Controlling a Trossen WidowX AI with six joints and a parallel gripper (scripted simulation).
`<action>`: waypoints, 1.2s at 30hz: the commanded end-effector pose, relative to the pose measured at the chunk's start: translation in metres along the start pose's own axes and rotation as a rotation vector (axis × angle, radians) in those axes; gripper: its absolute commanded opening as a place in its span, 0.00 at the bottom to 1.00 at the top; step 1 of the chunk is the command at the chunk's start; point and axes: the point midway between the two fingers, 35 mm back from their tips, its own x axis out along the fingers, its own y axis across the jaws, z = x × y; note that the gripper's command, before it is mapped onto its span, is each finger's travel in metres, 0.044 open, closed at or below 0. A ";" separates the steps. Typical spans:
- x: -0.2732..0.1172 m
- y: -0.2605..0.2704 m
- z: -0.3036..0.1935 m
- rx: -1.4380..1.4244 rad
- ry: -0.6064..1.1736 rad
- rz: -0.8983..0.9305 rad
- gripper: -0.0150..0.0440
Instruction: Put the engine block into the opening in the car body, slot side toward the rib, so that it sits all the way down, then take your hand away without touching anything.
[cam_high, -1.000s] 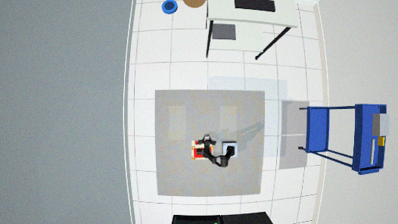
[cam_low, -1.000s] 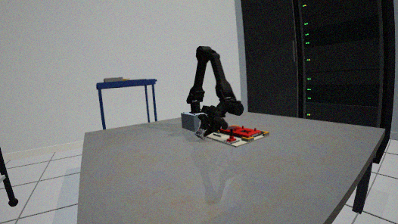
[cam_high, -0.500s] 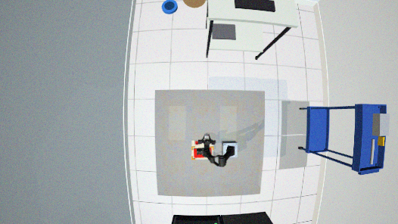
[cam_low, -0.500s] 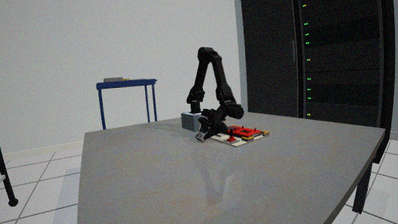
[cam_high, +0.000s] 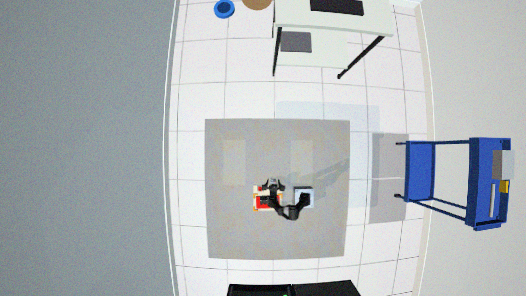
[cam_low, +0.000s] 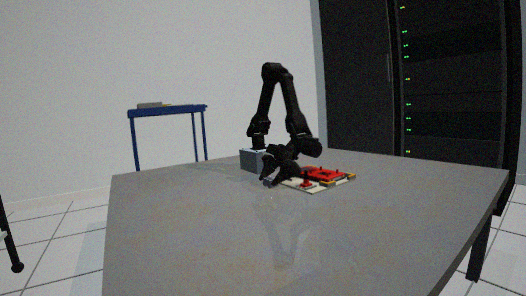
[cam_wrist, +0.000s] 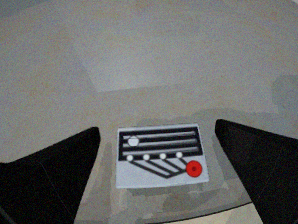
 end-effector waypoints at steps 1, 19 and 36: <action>0.000 0.000 0.000 0.001 0.003 0.000 1.00; -0.045 0.001 0.004 -0.005 0.016 -0.004 1.00; -0.041 0.000 0.003 -0.015 0.012 -0.003 1.00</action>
